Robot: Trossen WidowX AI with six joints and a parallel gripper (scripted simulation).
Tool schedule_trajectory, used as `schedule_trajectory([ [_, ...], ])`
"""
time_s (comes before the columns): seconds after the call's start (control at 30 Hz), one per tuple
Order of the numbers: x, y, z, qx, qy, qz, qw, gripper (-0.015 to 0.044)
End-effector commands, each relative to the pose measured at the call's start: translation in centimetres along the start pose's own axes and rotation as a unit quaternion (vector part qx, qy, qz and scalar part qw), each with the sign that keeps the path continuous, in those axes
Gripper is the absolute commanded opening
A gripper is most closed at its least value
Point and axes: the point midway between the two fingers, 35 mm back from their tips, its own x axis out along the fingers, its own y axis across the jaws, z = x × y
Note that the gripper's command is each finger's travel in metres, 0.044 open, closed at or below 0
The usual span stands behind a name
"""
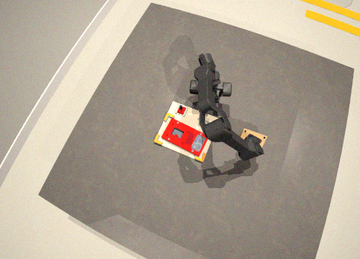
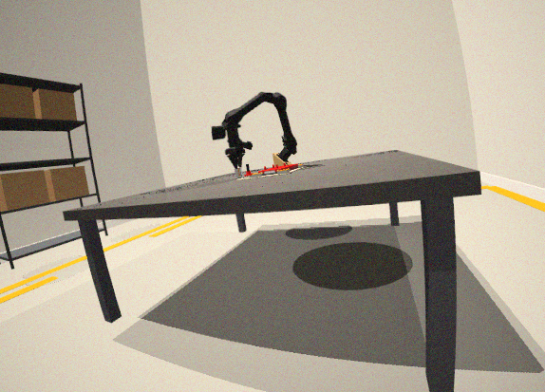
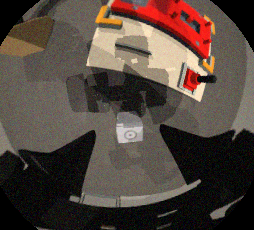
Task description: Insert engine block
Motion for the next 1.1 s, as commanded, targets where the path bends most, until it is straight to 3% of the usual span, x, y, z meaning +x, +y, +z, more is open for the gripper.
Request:
schedule_trajectory([
  [0.0,-0.8,-0.2,-0.1,-0.005,0.004,0.000,1.000,0.0440],
  [0.57,-0.4,0.0,0.1,-0.001,0.000,0.001,1.000,0.0440],
  [0.73,-3.4,0.0,0.1,-0.007,0.005,0.001,1.000,0.0440],
  [1.07,-3.3,-0.3,-0.3,-0.007,0.005,0.001,1.000,0.0440],
])
